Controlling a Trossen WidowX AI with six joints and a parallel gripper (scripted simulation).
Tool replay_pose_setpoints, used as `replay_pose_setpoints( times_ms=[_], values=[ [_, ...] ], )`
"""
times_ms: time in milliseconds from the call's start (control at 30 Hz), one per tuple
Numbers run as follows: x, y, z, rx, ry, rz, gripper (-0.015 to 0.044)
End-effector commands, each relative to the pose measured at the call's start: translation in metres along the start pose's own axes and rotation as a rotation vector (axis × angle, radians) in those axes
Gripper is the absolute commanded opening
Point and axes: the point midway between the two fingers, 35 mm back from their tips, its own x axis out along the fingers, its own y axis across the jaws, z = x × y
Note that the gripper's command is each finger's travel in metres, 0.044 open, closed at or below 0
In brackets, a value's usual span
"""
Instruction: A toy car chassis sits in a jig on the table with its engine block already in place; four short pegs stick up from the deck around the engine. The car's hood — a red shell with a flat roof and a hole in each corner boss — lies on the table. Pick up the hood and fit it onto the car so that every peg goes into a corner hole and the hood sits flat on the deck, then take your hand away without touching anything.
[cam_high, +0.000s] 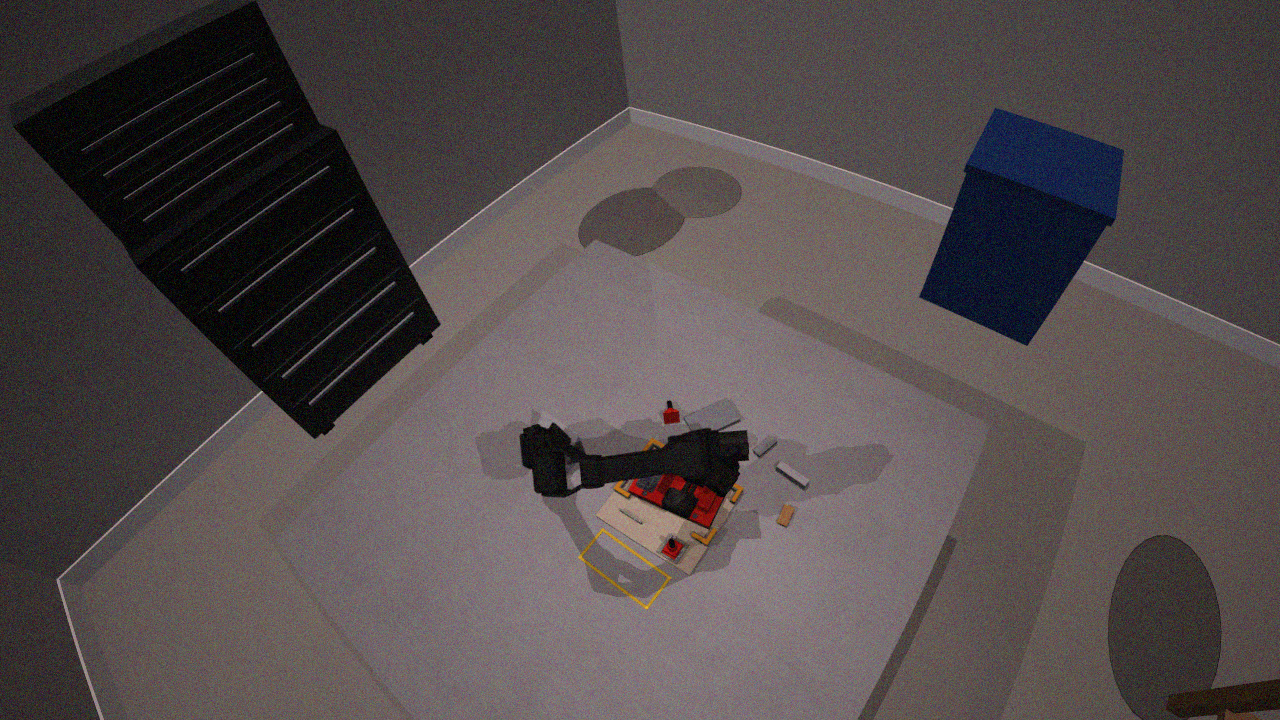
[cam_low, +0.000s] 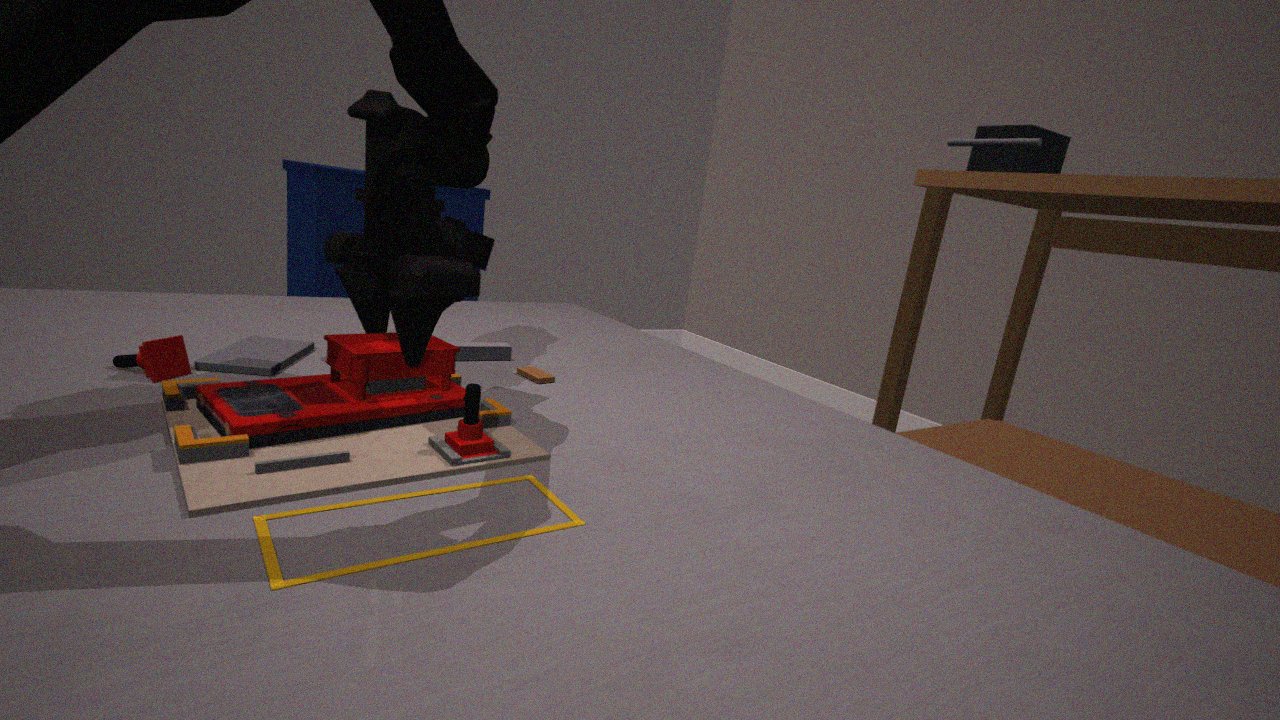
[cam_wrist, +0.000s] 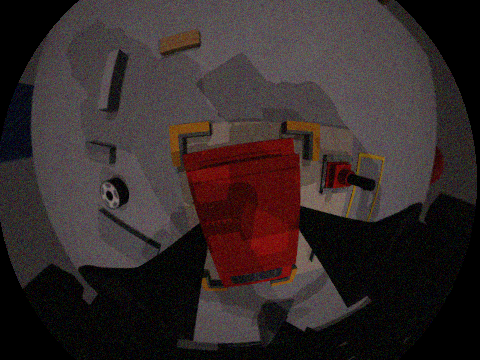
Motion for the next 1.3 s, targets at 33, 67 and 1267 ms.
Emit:
replay_pose_setpoints(
  times_ms=[33,67,1267],
  values=[
    [0.0,0.0,0.001,0.008,0.0,0.004,0.0],
    [0.0,0.0,0.001,0.008,0.0,0.004,0.0],
    [0.012,-0.001,0.0,0.006,0.0,0.002,0.0]
  ],
)
